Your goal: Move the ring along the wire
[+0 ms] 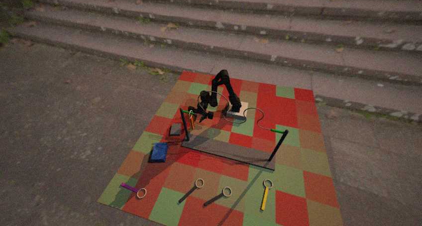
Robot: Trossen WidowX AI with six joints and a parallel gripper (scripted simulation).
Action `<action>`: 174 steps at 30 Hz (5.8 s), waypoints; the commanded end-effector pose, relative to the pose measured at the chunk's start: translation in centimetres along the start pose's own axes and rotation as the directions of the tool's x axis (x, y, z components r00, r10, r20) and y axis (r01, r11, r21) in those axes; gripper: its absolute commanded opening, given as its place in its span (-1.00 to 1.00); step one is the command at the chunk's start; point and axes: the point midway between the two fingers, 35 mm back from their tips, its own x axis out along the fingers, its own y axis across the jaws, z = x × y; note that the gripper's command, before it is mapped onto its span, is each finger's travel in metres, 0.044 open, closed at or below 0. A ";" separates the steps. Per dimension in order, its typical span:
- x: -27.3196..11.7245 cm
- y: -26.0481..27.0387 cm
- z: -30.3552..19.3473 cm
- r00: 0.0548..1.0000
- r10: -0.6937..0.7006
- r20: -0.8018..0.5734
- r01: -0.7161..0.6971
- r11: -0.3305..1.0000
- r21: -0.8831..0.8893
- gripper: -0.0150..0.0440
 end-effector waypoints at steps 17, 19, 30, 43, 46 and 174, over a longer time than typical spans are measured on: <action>5.1 -0.3 4.8 1.000 -0.002 0.023 0.000 0.995 0.101 0.05; 5.4 -0.4 4.8 1.000 -0.002 0.023 0.000 0.995 0.101 0.05; 7.1 -0.5 4.9 1.000 -0.002 0.025 0.000 0.995 0.101 0.05; 9.2 -0.5 5.0 1.000 -0.003 0.027 0.000 0.995 0.101 0.05; 9.6 -0.5 5.0 1.000 -0.003 0.027 0.000 0.995 0.101 0.05; 11.8 4.4 7.0 0.999 0.017 0.030 -0.022 0.985 0.170 -1.00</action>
